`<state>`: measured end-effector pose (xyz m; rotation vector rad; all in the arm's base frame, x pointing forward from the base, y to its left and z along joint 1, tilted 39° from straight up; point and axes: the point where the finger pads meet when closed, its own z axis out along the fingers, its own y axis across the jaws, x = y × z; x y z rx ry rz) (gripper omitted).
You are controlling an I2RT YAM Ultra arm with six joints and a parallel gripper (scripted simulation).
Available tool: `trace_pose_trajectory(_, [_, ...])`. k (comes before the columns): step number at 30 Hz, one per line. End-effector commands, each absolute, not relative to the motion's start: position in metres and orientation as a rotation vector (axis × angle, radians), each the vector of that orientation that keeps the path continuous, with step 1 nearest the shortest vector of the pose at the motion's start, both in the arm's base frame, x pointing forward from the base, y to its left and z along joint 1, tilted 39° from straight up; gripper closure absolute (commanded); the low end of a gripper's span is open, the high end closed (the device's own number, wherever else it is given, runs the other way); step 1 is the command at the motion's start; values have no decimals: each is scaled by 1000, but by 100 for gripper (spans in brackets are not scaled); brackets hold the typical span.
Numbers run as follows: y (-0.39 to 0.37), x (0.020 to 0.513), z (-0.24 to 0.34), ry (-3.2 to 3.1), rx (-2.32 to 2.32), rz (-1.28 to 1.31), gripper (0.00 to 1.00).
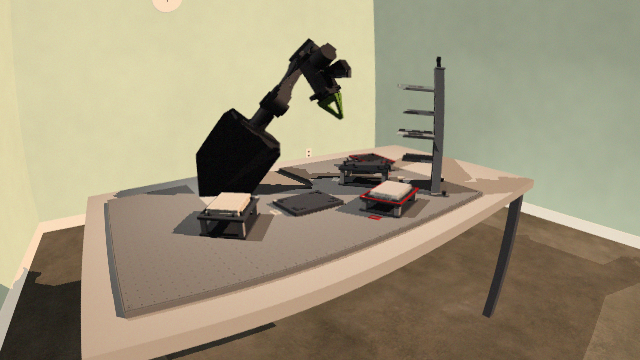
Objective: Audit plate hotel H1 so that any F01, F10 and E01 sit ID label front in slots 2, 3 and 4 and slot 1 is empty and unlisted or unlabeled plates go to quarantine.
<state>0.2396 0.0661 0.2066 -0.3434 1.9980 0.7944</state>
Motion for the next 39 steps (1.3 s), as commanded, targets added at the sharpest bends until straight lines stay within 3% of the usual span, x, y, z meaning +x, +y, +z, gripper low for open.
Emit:
trace_pose_trajectory(1, [66,241,217,1891,-392,772,100])
trace_pose_trajectory(15, [66,241,219,1705,-464,745,100])
trace_pose_trajectory(39, [125,200,256,1690,-471,753,100])
